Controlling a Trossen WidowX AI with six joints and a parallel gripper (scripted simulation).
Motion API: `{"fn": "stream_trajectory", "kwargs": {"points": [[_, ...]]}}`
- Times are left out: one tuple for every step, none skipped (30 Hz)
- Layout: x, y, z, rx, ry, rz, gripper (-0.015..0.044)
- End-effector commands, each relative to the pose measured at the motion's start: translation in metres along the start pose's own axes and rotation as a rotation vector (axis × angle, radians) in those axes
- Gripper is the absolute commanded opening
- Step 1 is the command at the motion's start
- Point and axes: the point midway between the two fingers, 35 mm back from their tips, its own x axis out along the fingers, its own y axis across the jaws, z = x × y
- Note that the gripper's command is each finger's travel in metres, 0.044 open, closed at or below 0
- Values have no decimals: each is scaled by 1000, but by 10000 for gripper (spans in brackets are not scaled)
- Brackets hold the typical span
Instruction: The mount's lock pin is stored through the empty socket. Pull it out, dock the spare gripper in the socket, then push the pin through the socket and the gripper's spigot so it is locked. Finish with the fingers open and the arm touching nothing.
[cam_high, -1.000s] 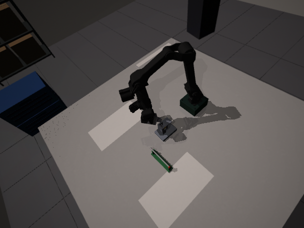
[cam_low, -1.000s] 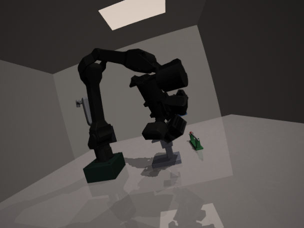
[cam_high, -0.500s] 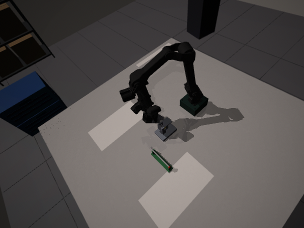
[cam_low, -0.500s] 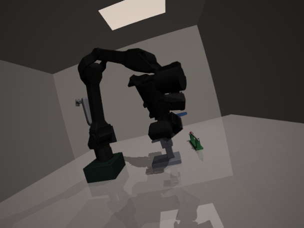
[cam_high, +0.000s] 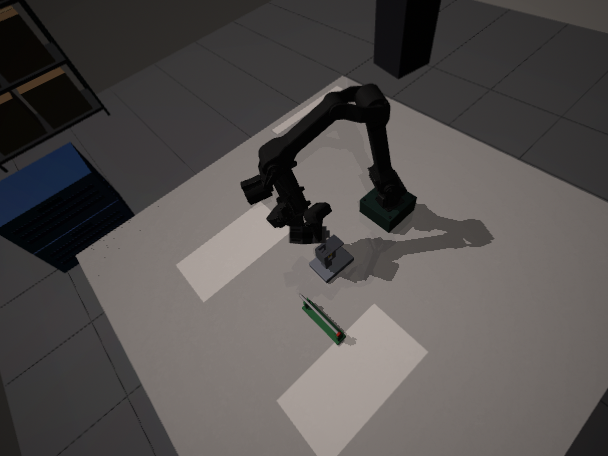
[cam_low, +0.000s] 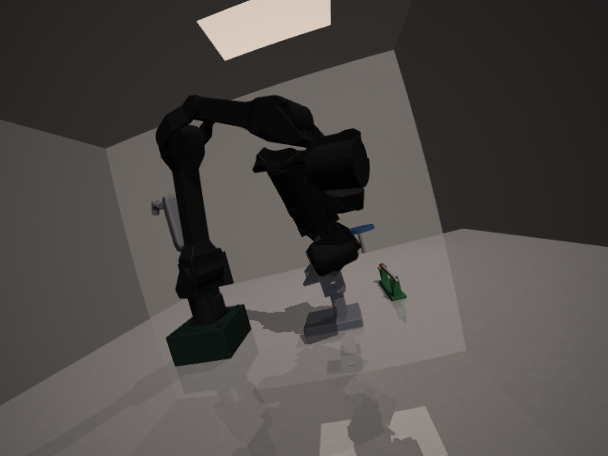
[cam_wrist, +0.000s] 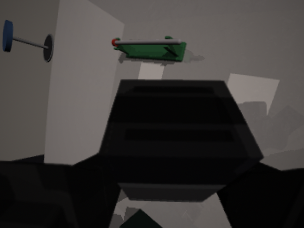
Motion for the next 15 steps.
{"fn": "stream_trajectory", "kwargs": {"points": [[-2,6,0,-98,-10,34,0],[-2,7,0,-119,-11,40,0],[-2,8,0,-141,-12,46,0],[-2,9,0,-162,-13,51,0],[-2,10,-1,-184,-14,57,0],[-2,11,-1,-205,-15,62,0],[-3,12,-1,-226,-17,68,0],[-3,13,-1,-248,-18,73,0],[-3,14,-2,-269,-20,79,0],[-3,14,-2,-290,-22,84,0],[-3,15,-2,-311,-24,89,0],[-3,16,-2,-333,-26,95,0],[-4,17,-2,-354,-28,100,0],[-4,18,-3,-375,-31,105,0],[-4,19,-3,-396,-33,110,0]]}}
